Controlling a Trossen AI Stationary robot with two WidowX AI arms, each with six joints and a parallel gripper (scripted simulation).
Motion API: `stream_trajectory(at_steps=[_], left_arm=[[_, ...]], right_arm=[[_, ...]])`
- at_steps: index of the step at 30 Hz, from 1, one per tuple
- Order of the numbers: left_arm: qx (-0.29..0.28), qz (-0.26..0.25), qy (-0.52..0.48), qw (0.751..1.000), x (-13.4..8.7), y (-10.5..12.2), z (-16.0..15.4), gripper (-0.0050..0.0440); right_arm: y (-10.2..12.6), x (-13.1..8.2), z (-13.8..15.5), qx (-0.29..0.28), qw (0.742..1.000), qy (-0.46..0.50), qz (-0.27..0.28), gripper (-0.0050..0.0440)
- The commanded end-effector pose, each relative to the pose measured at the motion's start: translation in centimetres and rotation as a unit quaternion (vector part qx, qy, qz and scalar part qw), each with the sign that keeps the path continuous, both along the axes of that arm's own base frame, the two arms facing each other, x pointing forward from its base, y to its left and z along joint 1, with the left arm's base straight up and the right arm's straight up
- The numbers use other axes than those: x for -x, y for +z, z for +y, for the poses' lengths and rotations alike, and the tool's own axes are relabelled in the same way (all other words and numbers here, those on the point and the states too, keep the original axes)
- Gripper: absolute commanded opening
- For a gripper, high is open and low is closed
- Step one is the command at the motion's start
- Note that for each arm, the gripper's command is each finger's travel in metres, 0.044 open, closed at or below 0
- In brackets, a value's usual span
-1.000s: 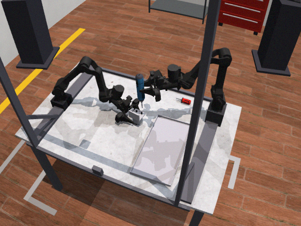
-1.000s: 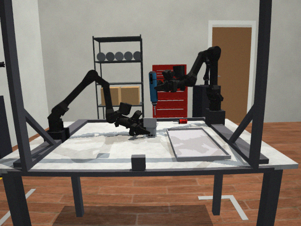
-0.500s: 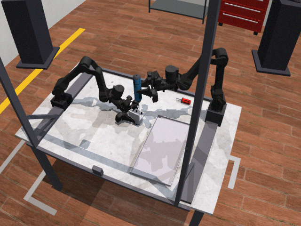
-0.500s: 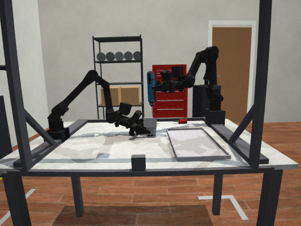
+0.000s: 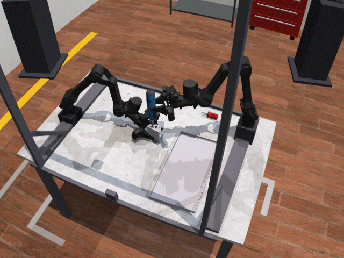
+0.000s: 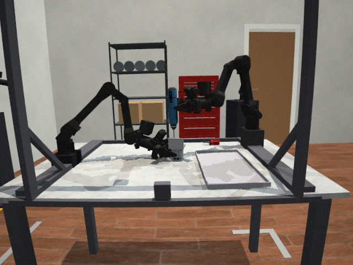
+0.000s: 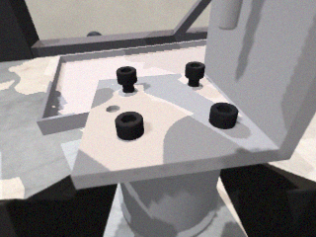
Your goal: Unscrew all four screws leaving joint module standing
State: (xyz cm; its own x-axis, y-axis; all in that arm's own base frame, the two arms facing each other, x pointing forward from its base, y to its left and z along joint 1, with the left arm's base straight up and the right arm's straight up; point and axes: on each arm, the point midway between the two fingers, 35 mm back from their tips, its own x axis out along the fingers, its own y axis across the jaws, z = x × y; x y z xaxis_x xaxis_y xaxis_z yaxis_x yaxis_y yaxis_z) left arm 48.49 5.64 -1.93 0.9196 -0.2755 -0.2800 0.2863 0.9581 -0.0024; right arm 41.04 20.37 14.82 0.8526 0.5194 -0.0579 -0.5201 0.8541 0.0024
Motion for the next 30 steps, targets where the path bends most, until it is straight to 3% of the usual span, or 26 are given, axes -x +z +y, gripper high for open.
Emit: stream_trajectory(at_steps=[1, 11, 16, 30], left_arm=[[-0.004, -0.016, -0.001, 1.000, -0.5, 1.4, 0.1, 0.0242], [-0.004, -0.016, -0.001, 1.000, -0.5, 1.4, 0.1, 0.0242], [-0.004, -0.016, -0.001, 1.000, -0.5, 1.4, 0.1, 0.0242], [-0.004, -0.016, -0.001, 1.000, -0.5, 1.4, 0.1, 0.0242]], right_arm=[[3.1, -0.7, 0.2, -0.016, 0.999, -0.004, -0.041, 0.0160], [3.1, -0.8, 0.2, -0.016, 0.999, -0.004, -0.041, 0.0160], [1.3, -1.0, -0.2, -0.011, 0.999, -0.003, -0.030, 0.0160], [1.6, -0.8, 0.0, -0.014, 0.999, -0.002, -0.035, 0.0160]])
